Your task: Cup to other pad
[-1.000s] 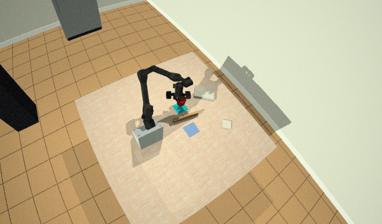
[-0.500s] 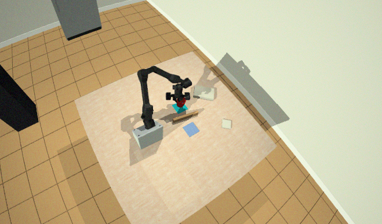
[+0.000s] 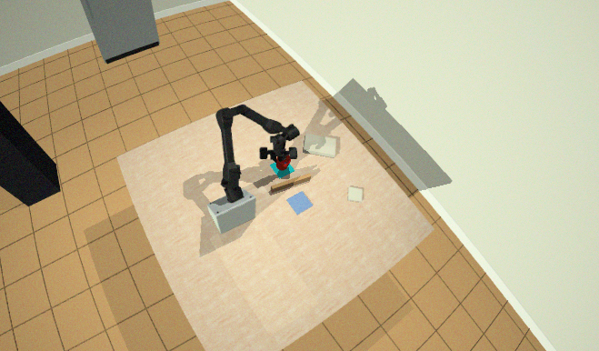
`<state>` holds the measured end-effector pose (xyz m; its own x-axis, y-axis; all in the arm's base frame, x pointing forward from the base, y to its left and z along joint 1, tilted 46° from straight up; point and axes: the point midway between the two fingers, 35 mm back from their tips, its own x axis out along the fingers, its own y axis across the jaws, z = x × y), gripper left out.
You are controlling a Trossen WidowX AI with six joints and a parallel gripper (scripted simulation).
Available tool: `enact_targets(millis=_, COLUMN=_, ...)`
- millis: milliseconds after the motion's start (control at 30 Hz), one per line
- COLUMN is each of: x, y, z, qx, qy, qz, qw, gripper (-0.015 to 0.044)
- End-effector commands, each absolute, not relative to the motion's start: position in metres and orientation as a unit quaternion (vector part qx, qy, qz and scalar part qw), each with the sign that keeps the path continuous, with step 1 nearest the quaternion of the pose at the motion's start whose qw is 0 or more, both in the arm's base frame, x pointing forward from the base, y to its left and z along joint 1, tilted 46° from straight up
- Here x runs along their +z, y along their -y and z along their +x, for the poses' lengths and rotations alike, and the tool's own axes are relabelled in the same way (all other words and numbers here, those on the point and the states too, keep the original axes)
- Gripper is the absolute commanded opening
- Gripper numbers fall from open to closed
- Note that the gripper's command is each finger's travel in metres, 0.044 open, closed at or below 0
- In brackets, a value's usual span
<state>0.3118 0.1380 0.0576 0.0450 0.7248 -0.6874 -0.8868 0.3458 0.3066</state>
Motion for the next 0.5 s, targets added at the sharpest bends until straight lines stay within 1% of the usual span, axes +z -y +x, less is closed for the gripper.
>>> enact_targets(millis=0, x=0.0509, y=-0.1407, z=0.3104, qx=0.561, qy=-0.407, qz=-0.099, qw=0.714, gripper=0.0)
enact_targets(millis=467, x=0.0537, y=-0.1423, z=0.3111, qx=0.564, qy=-0.401, qz=-0.1, qw=0.715, gripper=0.0)
